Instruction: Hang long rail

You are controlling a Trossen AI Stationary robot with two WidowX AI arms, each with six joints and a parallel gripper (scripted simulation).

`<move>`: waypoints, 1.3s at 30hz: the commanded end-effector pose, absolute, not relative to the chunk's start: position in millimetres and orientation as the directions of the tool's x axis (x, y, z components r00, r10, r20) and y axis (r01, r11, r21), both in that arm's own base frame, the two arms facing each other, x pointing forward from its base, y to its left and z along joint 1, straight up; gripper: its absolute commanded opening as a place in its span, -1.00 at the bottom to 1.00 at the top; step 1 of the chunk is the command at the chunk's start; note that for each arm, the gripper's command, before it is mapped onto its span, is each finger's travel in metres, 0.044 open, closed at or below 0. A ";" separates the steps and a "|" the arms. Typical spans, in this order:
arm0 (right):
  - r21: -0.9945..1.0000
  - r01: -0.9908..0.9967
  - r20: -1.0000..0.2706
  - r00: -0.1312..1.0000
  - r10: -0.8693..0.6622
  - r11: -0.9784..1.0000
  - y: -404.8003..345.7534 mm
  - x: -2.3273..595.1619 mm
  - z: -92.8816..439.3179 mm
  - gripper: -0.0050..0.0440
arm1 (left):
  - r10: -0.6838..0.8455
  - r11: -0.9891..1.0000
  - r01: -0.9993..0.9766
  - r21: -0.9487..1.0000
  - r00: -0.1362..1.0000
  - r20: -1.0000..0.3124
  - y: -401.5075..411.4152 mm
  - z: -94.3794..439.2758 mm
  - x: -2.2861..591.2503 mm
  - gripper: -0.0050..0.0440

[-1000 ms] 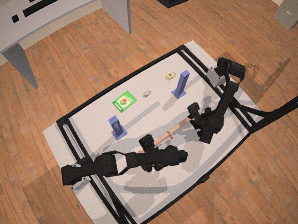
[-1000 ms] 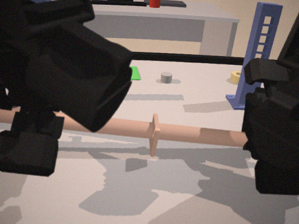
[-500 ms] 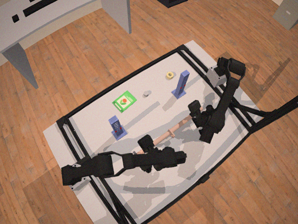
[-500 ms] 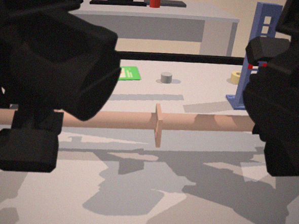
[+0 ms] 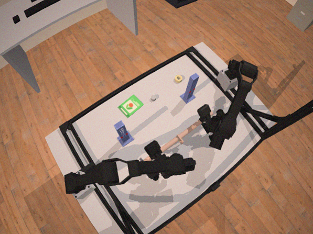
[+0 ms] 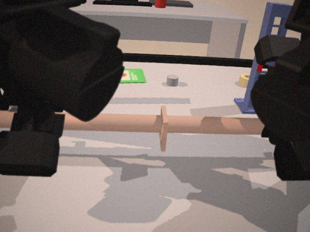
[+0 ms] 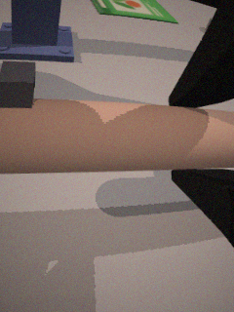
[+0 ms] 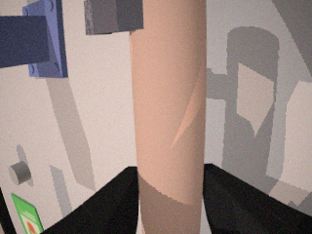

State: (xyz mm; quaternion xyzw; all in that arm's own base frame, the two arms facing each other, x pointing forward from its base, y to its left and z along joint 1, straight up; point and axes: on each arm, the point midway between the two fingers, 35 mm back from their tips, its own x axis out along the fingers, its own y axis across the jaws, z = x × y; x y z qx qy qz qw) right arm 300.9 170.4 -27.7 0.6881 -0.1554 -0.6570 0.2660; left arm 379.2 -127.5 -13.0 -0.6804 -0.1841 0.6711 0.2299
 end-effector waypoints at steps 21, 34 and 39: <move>0.595 0.139 -0.804 0.088 -0.588 -0.792 171.5 301.1 -26.4 -0.80 | 0.594 -0.802 -0.062 -0.595 0.031 -0.804 -128.5 -12.0 378.8 -0.80; 0.595 0.139 -0.804 0.088 -0.588 -0.792 171.5 301.1 -26.4 -0.80 | 0.594 -0.802 -0.062 -0.595 0.031 -0.804 -128.5 -12.0 378.8 -0.80; 0.594 0.139 -0.804 0.088 -0.588 -0.792 162.2 302.7 -26.6 -0.80 | 0.593 -0.802 -0.061 -0.594 0.030 -0.804 -119.2 -12.2 379.6 -0.80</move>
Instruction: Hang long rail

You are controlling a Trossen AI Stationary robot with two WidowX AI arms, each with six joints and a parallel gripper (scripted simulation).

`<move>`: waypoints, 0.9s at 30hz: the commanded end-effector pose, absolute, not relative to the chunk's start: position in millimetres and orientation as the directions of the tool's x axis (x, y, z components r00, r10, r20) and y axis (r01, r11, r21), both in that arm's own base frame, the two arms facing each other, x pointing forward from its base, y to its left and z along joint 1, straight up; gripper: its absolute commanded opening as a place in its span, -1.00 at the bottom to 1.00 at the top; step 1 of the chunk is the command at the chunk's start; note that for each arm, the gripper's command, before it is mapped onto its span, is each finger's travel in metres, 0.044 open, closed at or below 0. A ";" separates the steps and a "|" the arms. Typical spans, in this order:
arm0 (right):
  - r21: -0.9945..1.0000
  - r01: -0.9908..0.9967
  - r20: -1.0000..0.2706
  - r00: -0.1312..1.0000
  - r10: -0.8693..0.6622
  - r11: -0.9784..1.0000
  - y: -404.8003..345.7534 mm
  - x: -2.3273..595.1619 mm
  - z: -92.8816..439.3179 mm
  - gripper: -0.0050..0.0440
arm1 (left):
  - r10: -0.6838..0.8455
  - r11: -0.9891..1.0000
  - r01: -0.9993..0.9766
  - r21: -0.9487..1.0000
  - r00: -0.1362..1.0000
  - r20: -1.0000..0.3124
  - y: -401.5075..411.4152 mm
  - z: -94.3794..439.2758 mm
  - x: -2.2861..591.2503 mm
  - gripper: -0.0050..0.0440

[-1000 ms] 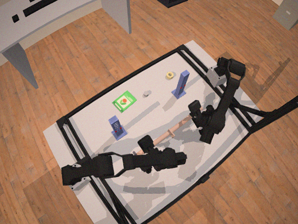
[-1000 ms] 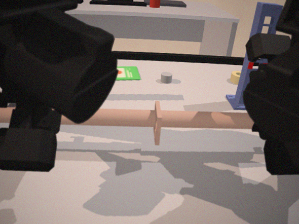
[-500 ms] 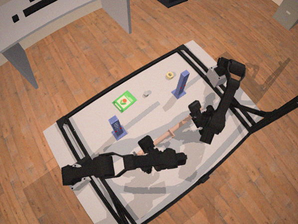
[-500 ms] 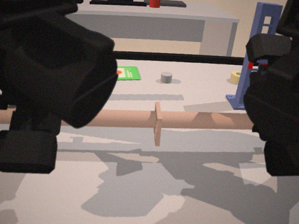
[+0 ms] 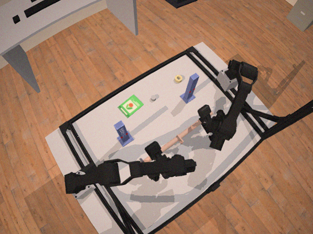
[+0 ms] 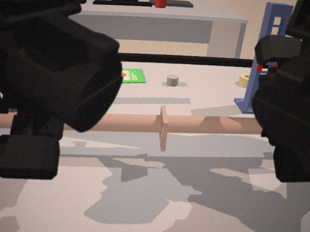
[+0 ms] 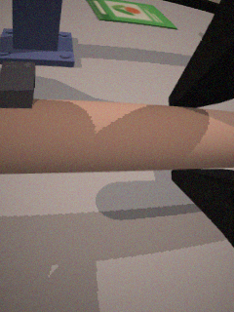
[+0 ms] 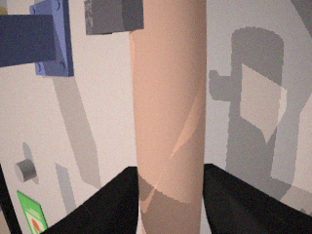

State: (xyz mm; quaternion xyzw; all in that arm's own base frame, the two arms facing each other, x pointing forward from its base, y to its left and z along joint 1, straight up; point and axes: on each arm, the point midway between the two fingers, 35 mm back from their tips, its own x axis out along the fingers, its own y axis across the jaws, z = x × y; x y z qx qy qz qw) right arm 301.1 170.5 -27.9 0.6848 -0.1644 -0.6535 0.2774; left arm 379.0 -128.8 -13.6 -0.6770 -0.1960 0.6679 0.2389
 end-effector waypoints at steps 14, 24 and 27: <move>0.593 0.140 -0.805 0.089 -0.586 -0.793 115.1 311.1 -26.8 -0.80 | 0.592 -0.803 -0.061 -0.593 0.029 -0.805 -71.8 -12.3 383.7 -0.80; 0.594 0.139 -0.805 0.089 -0.587 -0.792 82.3 316.8 -26.6 -0.80 | 0.593 -0.802 -0.061 -0.594 0.030 -0.804 -38.5 -12.1 386.1 -0.80; 0.595 0.139 -0.804 0.088 -0.588 -0.792 69.9 318.8 -26.5 -0.80 | 0.594 -0.802 -0.061 -0.595 0.030 -0.804 -25.8 -12.0 386.8 -0.80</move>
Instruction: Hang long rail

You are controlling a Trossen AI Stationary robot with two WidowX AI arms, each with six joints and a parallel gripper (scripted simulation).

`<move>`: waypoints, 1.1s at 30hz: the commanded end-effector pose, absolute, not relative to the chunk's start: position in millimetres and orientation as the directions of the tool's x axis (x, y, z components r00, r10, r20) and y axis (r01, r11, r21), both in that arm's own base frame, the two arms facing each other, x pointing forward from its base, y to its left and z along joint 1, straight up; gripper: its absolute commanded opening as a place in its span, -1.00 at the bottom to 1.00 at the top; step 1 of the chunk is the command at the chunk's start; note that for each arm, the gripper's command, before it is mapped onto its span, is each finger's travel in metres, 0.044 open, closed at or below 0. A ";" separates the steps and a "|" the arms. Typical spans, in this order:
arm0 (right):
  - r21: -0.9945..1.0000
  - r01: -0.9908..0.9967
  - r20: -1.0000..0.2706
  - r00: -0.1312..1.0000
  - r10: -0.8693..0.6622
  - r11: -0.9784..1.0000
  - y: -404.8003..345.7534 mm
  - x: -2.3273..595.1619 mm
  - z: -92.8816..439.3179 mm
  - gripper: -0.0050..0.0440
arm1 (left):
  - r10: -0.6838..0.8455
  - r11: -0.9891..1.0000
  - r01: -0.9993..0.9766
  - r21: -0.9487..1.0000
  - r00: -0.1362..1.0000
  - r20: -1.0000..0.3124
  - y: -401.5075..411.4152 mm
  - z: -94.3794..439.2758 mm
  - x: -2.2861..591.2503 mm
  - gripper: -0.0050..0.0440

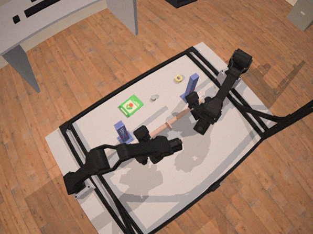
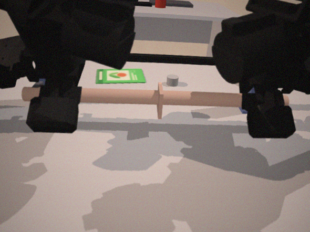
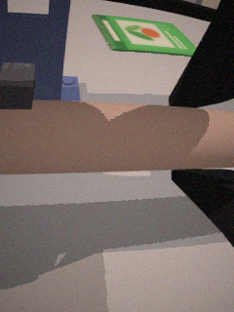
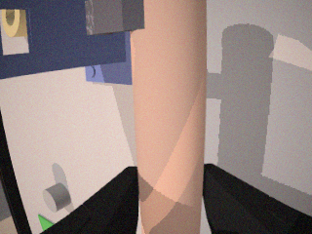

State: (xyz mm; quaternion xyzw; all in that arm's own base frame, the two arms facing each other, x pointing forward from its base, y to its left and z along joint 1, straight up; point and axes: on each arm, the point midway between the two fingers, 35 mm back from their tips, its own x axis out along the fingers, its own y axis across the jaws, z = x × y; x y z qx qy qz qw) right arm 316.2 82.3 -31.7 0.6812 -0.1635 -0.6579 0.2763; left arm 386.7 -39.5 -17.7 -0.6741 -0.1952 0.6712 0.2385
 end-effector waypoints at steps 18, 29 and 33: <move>0.594 0.139 -0.804 0.087 -0.588 -0.792 59.4 320.8 0.3 -0.80 | 0.594 -0.802 -0.062 -0.594 0.031 -0.804 -14.9 14.6 387.5 -0.80; 0.594 0.139 -0.804 0.087 -0.588 -0.792 59.4 320.8 0.3 -0.80 | 0.594 -0.802 -0.062 -0.594 0.031 -0.804 -14.9 14.6 387.5 -0.80; 0.594 0.139 -0.804 0.087 -0.588 -0.792 59.4 320.8 0.3 -0.80 | 0.594 -0.802 -0.062 -0.594 0.031 -0.804 -14.9 14.6 387.5 -0.80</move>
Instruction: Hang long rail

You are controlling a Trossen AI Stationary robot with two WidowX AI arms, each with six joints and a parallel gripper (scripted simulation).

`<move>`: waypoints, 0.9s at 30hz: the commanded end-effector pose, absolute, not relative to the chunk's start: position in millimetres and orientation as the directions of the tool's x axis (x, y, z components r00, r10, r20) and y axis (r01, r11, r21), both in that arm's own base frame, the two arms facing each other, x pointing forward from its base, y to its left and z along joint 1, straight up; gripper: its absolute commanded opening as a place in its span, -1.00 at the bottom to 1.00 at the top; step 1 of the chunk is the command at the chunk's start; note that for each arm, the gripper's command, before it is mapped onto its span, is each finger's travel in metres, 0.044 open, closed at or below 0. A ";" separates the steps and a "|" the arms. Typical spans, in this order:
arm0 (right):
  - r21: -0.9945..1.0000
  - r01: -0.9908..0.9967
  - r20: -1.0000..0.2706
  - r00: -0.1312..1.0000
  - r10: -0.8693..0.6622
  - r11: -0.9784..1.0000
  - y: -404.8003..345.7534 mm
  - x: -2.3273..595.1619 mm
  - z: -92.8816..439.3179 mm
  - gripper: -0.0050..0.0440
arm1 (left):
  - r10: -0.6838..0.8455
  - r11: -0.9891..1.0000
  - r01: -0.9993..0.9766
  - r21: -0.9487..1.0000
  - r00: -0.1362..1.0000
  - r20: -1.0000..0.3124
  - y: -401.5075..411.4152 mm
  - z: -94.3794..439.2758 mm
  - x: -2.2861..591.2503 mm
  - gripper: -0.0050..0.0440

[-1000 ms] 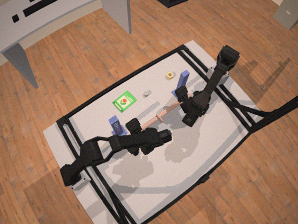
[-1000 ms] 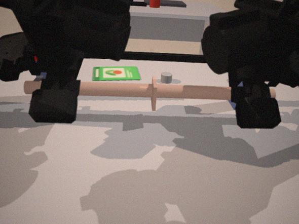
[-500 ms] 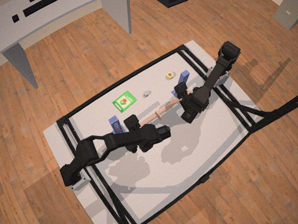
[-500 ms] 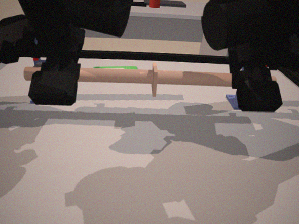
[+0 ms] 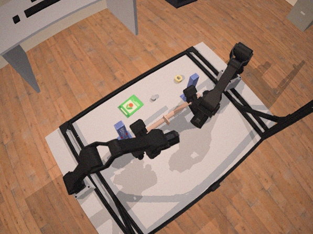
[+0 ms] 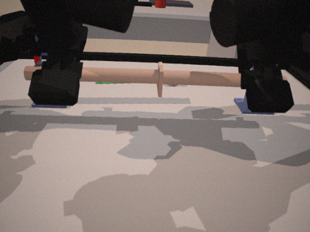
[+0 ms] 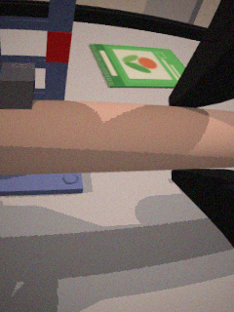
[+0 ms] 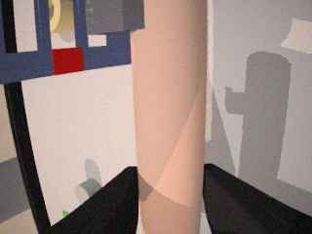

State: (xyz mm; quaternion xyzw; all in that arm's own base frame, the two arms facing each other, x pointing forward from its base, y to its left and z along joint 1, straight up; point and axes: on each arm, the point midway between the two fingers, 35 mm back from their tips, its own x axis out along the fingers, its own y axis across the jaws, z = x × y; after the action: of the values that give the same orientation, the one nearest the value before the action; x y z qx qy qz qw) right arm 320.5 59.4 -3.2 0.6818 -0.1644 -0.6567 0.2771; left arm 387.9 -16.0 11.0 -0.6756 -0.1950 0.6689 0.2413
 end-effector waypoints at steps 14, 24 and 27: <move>0.594 0.139 -0.804 0.087 -0.588 -0.792 60.2 320.9 4.0 -0.80 | 0.594 -0.802 -0.062 -0.594 0.031 -0.804 -15.0 18.4 387.2 -0.80; 0.594 0.139 -0.804 0.087 -0.588 -0.792 56.2 321.7 5.4 -0.80 | 0.594 -0.802 -0.062 -0.594 0.031 -0.804 -10.7 20.0 387.4 -0.80; 0.594 0.139 -0.804 0.087 -0.588 -0.792 53.7 322.2 4.7 -0.80 | 0.594 -0.802 -0.062 -0.594 0.031 -0.804 -8.1 19.3 387.6 -0.80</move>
State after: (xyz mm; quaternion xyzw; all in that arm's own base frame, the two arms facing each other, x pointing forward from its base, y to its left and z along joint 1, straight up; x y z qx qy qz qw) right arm 321.3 57.5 2.7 0.6824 -0.1645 -0.6564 0.2763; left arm 387.7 -13.6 17.3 -0.6753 -0.1942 0.6691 0.2418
